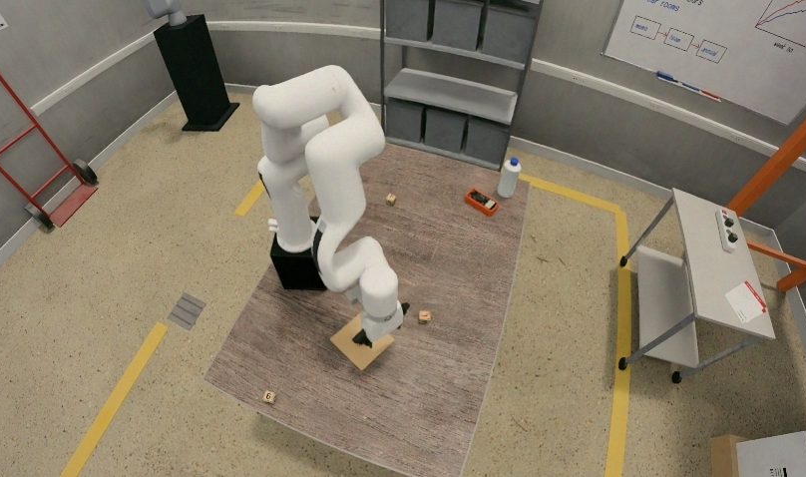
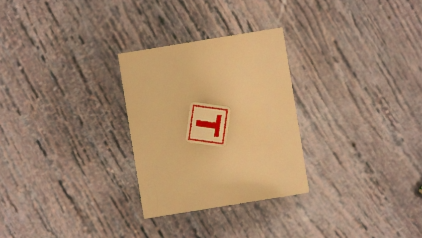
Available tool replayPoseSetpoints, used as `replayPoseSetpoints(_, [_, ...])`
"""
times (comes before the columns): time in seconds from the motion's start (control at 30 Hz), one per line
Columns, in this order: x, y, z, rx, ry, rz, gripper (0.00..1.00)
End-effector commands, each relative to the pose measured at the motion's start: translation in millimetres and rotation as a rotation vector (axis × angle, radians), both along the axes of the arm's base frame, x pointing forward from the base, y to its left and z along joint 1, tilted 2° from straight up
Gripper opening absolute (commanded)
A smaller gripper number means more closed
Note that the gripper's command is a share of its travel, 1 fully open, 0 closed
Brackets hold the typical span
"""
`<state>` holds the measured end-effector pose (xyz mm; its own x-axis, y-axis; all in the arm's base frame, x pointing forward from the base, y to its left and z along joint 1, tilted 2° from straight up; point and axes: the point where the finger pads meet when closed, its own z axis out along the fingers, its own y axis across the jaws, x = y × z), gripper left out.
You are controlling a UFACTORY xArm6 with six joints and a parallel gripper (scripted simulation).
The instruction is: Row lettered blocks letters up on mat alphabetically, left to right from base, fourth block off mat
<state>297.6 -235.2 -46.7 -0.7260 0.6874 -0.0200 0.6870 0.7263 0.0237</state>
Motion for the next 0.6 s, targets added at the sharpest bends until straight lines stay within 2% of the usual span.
replayPoseSetpoints(0.0, [0.9,-0.7,0.8,-0.002,-0.002,0.000,1.00])
replayPoseSetpoints(0.43, [-0.4,-4.7,0.7,-0.002,-0.002,0.000,1.00])
replayPoseSetpoints(0.5, [-8.3,-26.3,-0.1,-0.002,-0.002,0.000,1.00])
replayPoseSetpoints(0.57, [-26.0,-63.8,-1.4,-0.002,-0.001,0.000,1.00])
